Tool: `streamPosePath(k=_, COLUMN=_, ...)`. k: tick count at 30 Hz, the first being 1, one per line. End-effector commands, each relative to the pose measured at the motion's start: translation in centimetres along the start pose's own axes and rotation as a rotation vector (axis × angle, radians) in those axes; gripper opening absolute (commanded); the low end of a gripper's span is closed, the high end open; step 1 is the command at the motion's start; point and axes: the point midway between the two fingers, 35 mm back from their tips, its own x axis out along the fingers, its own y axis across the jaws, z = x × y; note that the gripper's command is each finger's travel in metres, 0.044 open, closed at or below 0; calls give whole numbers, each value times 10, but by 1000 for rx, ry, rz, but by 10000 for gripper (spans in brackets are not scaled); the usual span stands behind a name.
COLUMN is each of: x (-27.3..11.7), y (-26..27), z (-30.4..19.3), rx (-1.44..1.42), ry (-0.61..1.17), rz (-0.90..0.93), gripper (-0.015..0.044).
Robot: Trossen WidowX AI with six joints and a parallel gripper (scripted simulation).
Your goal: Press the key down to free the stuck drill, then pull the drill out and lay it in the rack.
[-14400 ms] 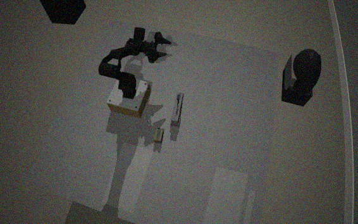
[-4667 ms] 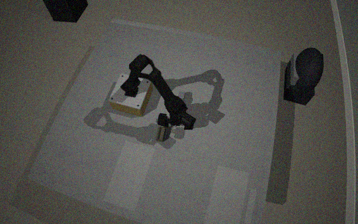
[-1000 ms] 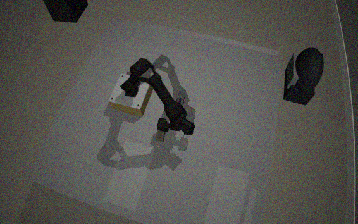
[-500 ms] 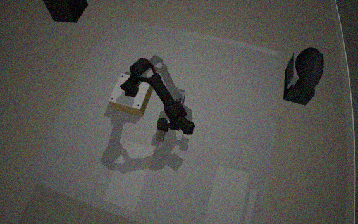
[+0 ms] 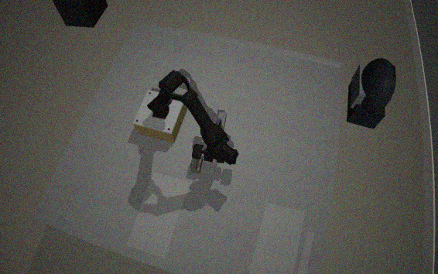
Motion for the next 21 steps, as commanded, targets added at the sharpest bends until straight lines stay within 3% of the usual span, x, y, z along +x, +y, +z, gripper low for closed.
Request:
streamPosePath(k=1, x=0, y=0, z=0, rx=0, ry=0, rz=0, gripper=26)
streamPosePath(k=5, x=0, y=0, z=0, rx=0, ry=0, rz=0, gripper=0)
streamPosePath(k=21, x=-3, y=3, z=0, rx=4, ry=0, rz=4, gripper=0)
